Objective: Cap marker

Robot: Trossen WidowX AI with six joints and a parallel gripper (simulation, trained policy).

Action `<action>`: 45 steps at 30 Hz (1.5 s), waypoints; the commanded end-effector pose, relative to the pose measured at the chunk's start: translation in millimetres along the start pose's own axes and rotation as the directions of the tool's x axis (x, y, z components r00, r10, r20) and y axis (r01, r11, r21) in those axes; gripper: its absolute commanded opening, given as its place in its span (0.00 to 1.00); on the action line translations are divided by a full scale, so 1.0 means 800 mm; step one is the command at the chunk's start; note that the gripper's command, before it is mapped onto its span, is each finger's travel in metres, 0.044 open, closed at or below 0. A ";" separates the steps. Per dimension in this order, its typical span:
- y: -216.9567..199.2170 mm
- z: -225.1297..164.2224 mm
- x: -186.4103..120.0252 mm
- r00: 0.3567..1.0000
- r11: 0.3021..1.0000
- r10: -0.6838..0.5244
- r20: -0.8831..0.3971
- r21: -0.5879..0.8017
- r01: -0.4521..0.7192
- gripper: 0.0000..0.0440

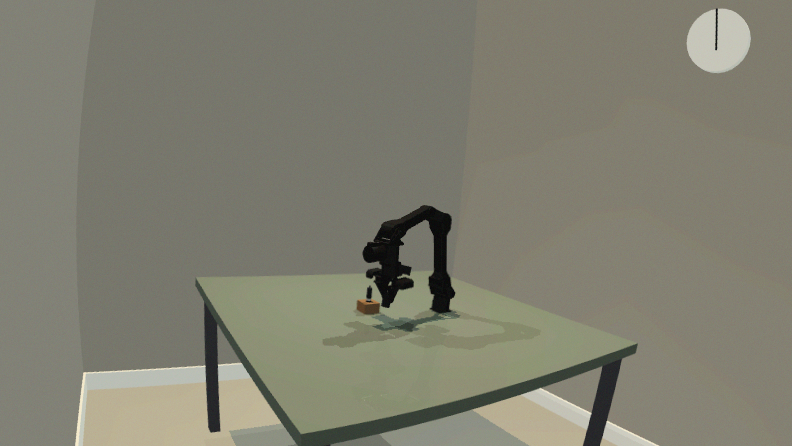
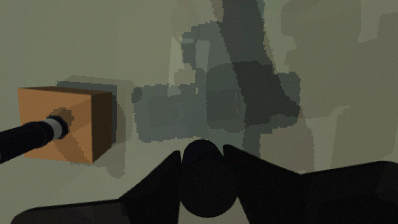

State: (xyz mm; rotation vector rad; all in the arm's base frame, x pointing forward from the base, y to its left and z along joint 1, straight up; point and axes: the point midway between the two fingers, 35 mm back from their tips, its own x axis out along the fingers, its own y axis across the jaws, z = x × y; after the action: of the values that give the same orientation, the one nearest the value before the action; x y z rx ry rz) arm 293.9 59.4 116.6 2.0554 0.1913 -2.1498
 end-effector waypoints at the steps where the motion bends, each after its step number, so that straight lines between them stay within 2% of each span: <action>1: 0.010 -0.002 -0.019 1.000 1.000 -0.001 -0.026 0.023 0.002 0.11; 22: 0.079 0.010 -0.064 1.000 0.979 -0.009 -0.029 0.204 0.015 0.06; 37: 0.142 0.036 -0.074 1.000 0.927 -0.018 -0.001 0.376 0.017 0.00; 45: 0.155 0.043 -0.067 0.999 0.908 -0.042 0.016 0.418 0.031 0.00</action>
State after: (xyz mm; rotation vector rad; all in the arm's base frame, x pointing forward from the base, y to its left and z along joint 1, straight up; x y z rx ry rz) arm 288.0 -65.0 176.9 2.2531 -0.2647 -2.3822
